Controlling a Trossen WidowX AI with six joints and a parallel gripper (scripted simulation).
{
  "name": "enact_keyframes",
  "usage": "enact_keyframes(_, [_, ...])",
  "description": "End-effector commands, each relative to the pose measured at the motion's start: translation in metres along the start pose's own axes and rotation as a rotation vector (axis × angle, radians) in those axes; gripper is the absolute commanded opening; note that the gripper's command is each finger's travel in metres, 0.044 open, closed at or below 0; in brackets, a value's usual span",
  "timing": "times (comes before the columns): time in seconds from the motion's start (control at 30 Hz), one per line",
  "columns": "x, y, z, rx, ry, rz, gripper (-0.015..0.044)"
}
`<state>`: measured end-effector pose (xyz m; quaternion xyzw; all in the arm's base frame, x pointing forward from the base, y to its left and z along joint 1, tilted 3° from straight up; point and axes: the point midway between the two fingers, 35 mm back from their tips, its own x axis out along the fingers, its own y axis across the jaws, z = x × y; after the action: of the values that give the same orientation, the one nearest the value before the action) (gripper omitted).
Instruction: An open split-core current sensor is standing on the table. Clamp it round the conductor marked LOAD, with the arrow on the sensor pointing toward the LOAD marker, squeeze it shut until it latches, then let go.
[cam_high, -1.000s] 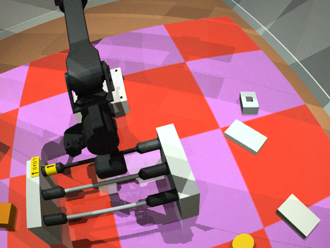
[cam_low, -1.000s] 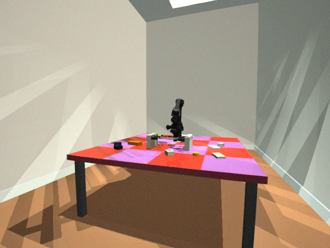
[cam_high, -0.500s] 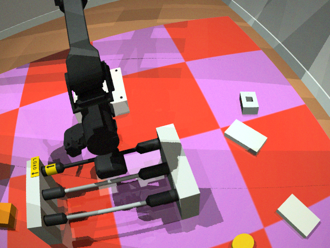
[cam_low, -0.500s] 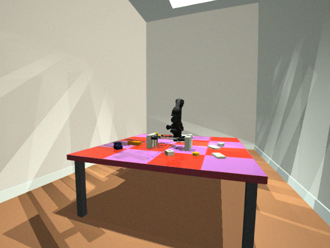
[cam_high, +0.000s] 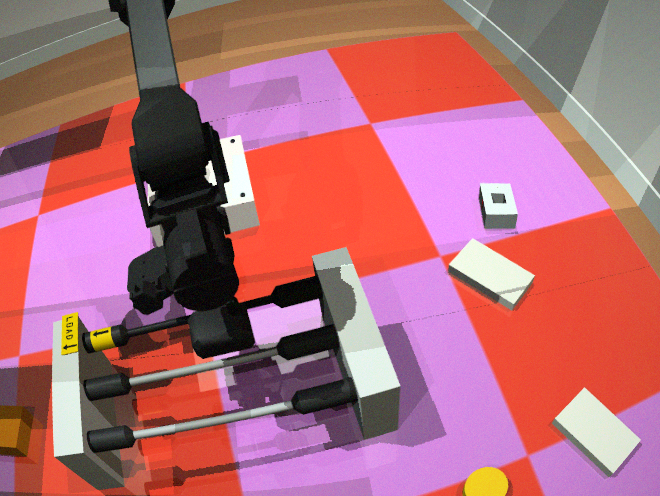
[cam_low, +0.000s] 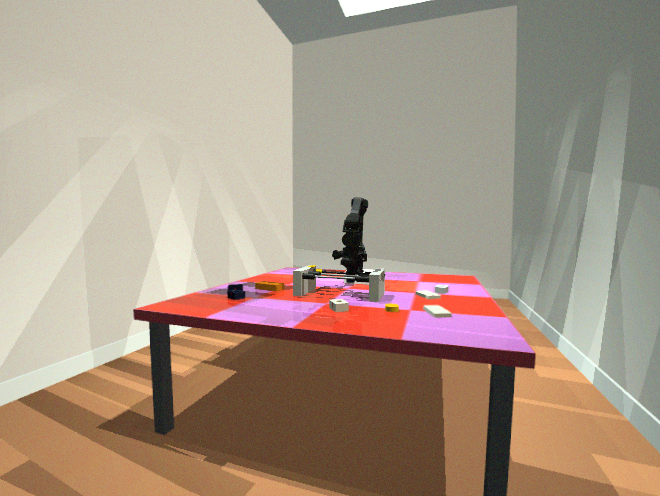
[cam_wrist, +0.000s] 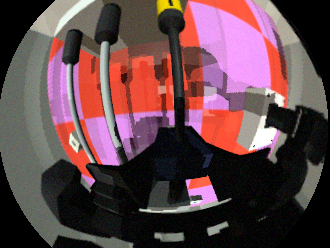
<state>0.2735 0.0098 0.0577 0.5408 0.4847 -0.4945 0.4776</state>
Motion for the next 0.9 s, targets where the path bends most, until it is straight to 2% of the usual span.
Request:
enact_keyframes(0.0, [-0.0002,-0.0001,0.0,0.0,0.0,0.0,0.0262])
enact_keyframes(0.43, [-0.0002,-0.0001,0.0,0.0,0.0,0.0,0.0262])
enact_keyframes(0.67, [-0.0002,-0.0001,0.0,0.0,0.0,0.0,0.044])
enact_keyframes(0.87, [-0.0002,-0.0001,0.0,0.0,0.0,0.0,0.044])
